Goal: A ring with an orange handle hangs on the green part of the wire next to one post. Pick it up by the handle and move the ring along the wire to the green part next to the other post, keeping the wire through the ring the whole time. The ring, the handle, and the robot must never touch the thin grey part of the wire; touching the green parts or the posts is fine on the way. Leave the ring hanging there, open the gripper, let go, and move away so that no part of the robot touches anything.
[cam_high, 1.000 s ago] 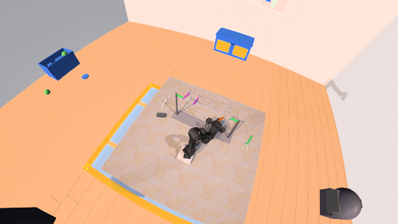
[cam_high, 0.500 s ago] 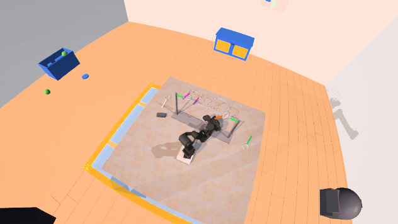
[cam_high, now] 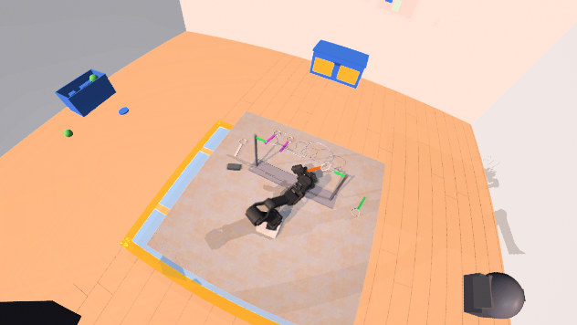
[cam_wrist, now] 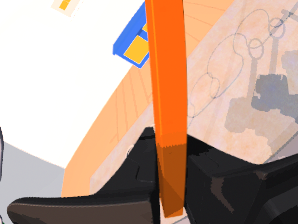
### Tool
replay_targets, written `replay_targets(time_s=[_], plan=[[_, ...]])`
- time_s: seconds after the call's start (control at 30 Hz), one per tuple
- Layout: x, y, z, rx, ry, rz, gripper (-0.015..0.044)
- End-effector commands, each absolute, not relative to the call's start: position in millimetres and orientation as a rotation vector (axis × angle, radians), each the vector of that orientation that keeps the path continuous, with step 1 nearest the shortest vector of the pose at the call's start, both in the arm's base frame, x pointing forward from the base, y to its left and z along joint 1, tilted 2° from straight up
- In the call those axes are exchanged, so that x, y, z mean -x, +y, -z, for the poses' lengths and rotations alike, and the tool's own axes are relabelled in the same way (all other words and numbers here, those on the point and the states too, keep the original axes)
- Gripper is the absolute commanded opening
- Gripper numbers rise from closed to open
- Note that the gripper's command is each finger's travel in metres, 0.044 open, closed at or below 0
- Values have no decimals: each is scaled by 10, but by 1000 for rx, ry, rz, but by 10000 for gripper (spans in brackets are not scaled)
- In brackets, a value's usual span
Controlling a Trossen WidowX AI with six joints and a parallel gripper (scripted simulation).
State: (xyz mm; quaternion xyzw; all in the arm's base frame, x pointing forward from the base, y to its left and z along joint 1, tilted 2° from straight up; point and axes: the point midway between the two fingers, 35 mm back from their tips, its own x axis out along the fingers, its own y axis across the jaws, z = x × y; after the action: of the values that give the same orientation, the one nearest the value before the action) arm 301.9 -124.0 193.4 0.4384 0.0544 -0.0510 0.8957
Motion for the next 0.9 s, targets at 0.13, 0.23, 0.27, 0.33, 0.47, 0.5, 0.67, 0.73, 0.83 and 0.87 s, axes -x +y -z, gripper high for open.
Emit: replay_targets(time_s=[0.13, 0.23, 0.27, 0.33, 0.47, 0.5, 0.67, 0.73, 0.83, 0.87], plan=[[-2918, -1111, -2198, -1052, 174, 31, -150], [-2874, -1069, -2290, -1109, 201, -2, -150], [-2863, -1060, -2313, -1123, 208, -11, -150], [-2840, -1043, -2361, -1153, 222, -30, -150], [-2785, -1011, -2477, -1222, 254, -78, -150], [-2772, -1006, -2503, -1237, 260, -89, -150], [-2718, -982, -2643, -1320, 286, -145, -150], [-2716, -970, -2702, -1356, 281, -159, -150], [-2716, -959, -2759, -1392, 274, -170, -150], [-2717, -956, -2777, -1403, 272, -174, -150]])
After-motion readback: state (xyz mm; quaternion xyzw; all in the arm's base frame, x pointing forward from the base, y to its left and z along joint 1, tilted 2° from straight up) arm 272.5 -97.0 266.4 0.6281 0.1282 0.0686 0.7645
